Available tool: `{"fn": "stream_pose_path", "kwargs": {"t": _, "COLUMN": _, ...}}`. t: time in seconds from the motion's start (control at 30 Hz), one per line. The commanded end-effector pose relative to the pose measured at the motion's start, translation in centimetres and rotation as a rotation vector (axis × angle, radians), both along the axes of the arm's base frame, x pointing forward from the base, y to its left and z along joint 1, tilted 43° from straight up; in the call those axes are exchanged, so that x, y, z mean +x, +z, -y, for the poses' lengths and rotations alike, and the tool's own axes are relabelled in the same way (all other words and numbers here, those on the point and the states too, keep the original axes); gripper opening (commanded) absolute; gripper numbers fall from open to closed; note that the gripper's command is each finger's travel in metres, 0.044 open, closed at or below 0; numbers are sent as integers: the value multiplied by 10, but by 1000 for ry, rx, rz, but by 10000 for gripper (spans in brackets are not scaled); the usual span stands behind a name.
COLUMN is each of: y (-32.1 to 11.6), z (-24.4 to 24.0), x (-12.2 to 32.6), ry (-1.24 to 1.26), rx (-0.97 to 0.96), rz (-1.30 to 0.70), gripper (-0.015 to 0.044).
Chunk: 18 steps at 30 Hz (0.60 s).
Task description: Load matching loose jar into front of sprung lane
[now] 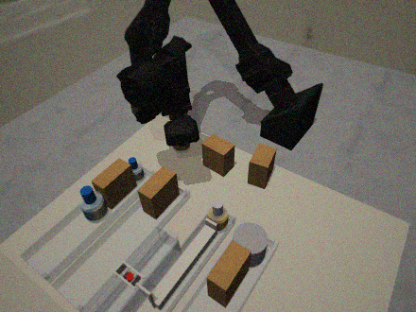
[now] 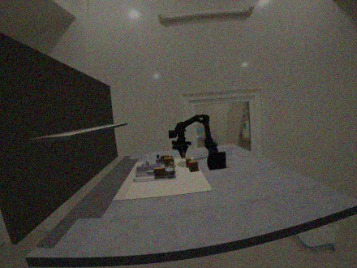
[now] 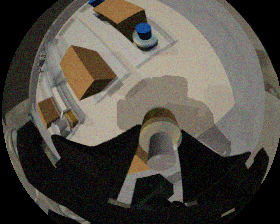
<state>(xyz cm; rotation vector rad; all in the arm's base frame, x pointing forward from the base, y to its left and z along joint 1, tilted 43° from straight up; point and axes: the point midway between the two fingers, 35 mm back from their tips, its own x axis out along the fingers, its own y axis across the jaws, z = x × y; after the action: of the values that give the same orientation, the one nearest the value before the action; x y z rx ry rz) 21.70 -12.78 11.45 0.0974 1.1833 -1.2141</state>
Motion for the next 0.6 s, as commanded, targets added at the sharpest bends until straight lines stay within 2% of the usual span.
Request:
{"fn": "stream_pose_path", "kwargs": {"t": 0.0, "y": 13, "z": -14, "x": 2, "ry": 1, "rx": 5, "rz": 8, "gripper": 0}}
{"fn": "stream_pose_path", "kwargs": {"t": 0.3, "y": 42, "z": -42, "x": -2, "ry": 0, "rx": -6, "rz": 4, "gripper": 0}}
{"fn": "stream_pose_path", "kwargs": {"t": 0.57, "y": 22, "z": -53, "x": 17, "ry": 92, "rx": 13, "rz": -76, "gripper": 0}}
